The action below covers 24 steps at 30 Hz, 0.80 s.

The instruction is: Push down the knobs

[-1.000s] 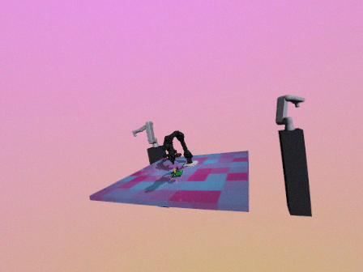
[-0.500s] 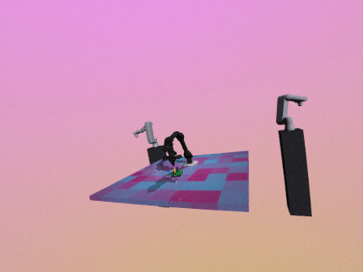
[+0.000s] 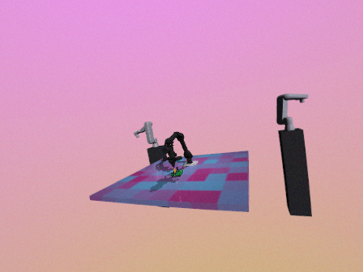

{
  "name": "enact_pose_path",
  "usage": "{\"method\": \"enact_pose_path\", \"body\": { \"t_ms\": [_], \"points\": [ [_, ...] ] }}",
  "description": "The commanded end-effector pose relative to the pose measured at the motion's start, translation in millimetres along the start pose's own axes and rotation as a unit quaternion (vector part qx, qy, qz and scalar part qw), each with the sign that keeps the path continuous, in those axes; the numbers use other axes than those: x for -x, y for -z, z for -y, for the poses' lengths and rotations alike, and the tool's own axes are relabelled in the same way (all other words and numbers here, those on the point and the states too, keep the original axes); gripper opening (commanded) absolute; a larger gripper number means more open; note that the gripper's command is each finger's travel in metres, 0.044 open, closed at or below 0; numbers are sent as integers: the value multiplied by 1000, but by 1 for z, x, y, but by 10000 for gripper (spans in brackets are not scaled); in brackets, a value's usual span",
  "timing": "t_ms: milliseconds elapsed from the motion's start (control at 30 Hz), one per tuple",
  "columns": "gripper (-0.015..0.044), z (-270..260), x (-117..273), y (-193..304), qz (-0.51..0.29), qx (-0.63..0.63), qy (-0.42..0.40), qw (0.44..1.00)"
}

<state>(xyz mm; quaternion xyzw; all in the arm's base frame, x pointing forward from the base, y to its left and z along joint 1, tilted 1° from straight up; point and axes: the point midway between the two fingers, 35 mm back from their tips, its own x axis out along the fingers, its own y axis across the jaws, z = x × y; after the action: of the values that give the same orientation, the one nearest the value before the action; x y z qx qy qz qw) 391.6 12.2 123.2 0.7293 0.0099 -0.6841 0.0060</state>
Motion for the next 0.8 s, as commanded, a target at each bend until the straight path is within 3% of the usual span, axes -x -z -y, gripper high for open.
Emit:
{"method": "enact_pose_path", "body": {
  "t_ms": [0,767],
  "points": [
    [0,-1,-10,-2,4,3,-2,1000],
    [0,-1,-13,-2,4,4,-2,1000]
  ]
}}
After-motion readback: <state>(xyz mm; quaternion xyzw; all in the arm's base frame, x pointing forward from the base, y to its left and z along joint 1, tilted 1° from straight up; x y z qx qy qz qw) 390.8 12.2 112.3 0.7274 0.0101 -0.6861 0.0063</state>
